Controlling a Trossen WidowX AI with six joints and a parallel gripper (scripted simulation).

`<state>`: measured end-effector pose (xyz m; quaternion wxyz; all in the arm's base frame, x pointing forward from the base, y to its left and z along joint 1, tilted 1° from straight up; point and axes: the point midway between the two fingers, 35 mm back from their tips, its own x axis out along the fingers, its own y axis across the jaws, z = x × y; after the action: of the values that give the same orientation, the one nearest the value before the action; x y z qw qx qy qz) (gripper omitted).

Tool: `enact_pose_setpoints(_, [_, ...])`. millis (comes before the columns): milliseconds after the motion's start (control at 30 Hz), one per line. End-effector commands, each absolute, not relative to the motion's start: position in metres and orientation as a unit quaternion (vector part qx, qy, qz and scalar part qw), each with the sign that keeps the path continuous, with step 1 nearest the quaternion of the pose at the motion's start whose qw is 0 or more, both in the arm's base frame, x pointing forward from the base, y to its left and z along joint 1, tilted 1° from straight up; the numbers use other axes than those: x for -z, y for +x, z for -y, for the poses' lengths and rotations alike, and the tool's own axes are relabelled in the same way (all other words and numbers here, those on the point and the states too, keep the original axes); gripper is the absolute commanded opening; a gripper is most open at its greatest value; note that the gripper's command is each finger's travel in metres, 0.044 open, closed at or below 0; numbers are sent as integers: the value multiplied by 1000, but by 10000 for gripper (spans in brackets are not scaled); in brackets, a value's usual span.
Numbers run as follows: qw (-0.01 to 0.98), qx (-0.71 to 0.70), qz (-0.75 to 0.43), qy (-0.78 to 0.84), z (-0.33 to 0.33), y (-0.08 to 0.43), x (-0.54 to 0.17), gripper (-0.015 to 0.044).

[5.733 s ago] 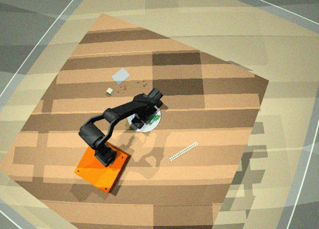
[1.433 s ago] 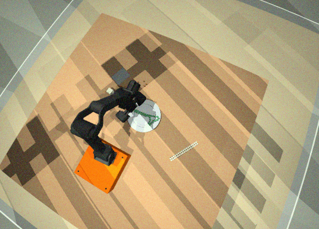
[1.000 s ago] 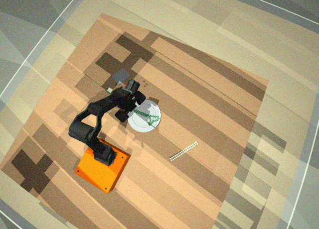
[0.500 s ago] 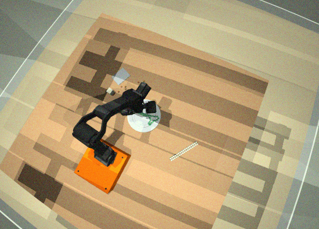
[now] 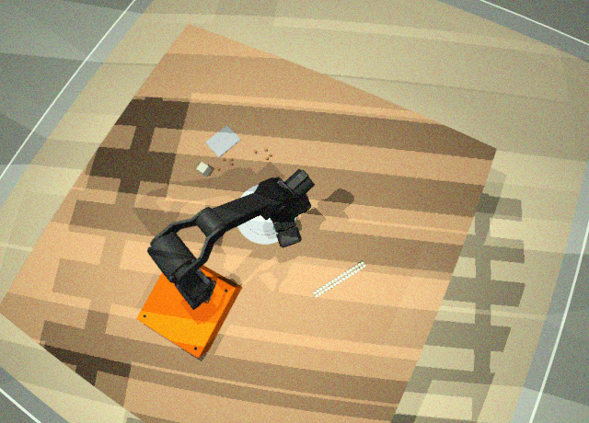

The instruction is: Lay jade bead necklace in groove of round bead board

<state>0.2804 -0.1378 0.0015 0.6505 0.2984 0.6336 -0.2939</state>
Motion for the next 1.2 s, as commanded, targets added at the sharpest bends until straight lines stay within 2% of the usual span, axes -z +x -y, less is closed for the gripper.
enact_pose_setpoints(0, [620,349,-608,351,149,277,-2,120])
enact_pose_setpoints(1167, [620,349,-609,351,149,278,38,120])
